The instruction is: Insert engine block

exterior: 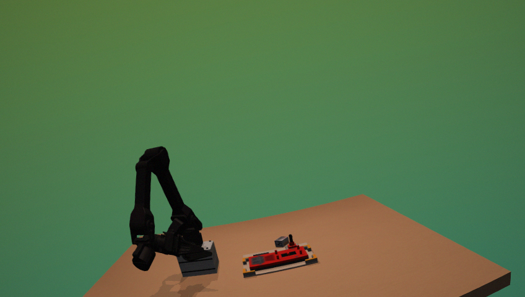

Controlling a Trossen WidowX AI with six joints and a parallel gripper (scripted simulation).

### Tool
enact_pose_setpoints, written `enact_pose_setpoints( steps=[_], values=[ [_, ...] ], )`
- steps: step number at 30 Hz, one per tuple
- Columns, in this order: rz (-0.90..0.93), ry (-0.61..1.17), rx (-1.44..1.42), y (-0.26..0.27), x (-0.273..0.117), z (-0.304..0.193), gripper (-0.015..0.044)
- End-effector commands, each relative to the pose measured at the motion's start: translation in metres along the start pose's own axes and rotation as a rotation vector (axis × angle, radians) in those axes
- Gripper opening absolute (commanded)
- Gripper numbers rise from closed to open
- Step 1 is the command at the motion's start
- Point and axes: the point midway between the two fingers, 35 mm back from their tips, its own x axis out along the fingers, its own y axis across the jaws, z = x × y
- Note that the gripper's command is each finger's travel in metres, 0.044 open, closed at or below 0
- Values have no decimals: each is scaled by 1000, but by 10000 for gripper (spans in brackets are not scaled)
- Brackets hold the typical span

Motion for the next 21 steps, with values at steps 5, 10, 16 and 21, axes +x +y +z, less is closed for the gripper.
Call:
enact_pose_setpoints(
  steps=[5, 10, 16, 21],
  values=[
    [110, 43, -19, 5, 8, 0, 440],
    [260, 111, -53, 11, 17, 0, 440],
    [431, 207, -103, 17, 25, 0, 440],
    [562, 297, -154, 19, 29, 0, 440]
  ],
)
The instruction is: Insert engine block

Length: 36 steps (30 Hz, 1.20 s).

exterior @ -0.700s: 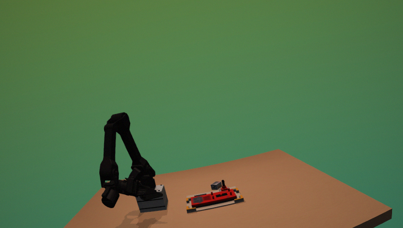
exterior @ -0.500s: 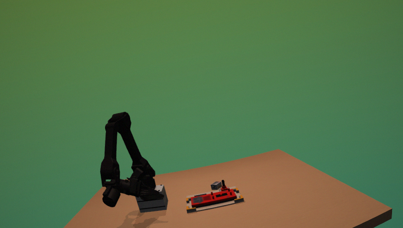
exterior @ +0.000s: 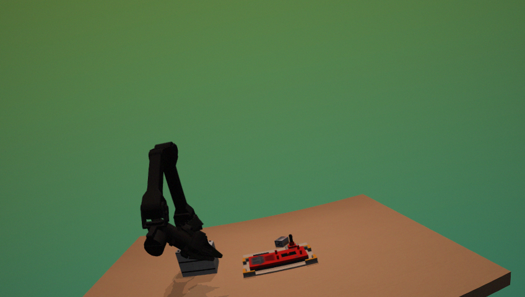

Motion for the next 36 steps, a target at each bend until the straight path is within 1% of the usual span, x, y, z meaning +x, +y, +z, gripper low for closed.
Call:
enact_pose_setpoints(
  steps=[1, 9, 17, 26, 30, 32, 36],
  values=[
    [80, 64, -29, -2, 1, 2, 440],
    [264, 241, -108, -6, 0, 5, 440],
    [409, 439, -194, -16, -9, 11, 440],
    [518, 676, -294, -34, -25, 23, 440],
    [524, 694, -301, -35, -26, 24, 440],
    [524, 695, -301, -37, -18, 30, 440],
    [522, 698, -303, -43, 26, 67, 440]
  ],
)
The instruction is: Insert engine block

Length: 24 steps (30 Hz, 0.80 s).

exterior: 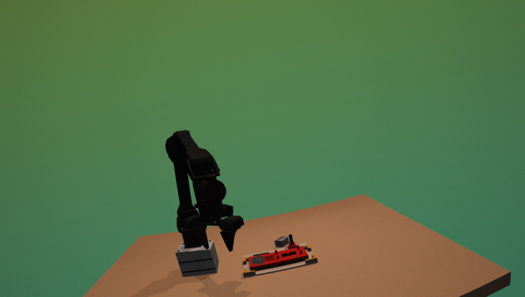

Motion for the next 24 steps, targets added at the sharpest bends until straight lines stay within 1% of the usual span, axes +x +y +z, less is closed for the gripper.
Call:
enact_pose_setpoints(
  steps=[1, 7, 13, 18, 24],
  values=[
    [-5, 4, -21, -24, 0, 43, 440],
    [-7, 4, -18, -49, 3, 130, 440],
    [-9, -1, -14, -48, 7, 220, 440],
    [-11, -9, -16, -27, 9, 298, 440],
    [-10, -26, -20, 23, 11, 385, 440]
  ],
)
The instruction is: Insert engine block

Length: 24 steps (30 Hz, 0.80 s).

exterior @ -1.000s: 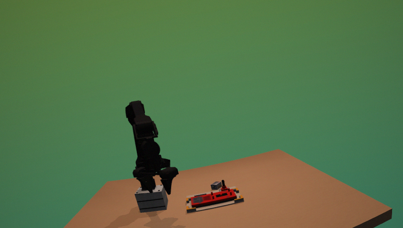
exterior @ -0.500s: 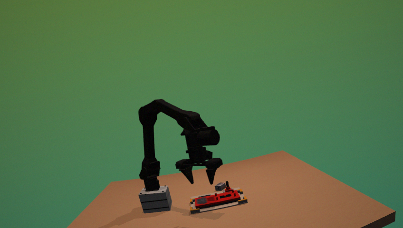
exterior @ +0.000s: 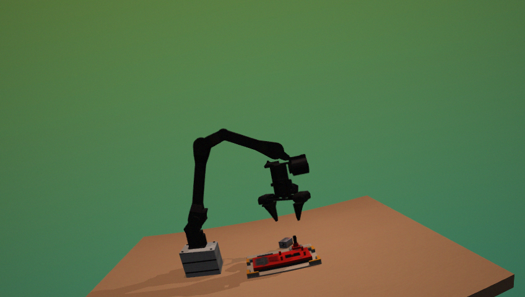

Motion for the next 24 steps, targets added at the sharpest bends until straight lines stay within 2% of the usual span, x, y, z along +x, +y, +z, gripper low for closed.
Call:
enact_pose_setpoints(
  steps=[1, 5, 11, 16, 24],
  values=[
    [-1, -11, -1, 32, 0, 41, 440],
    [7, -18, -1, 75, 2, 70, 440],
    [7, -19, -1, 77, 5, 71, 440],
    [7, -19, -1, 77, 70, 73, 440],
    [7, -19, -1, 77, 72, 76, 440]
  ],
)
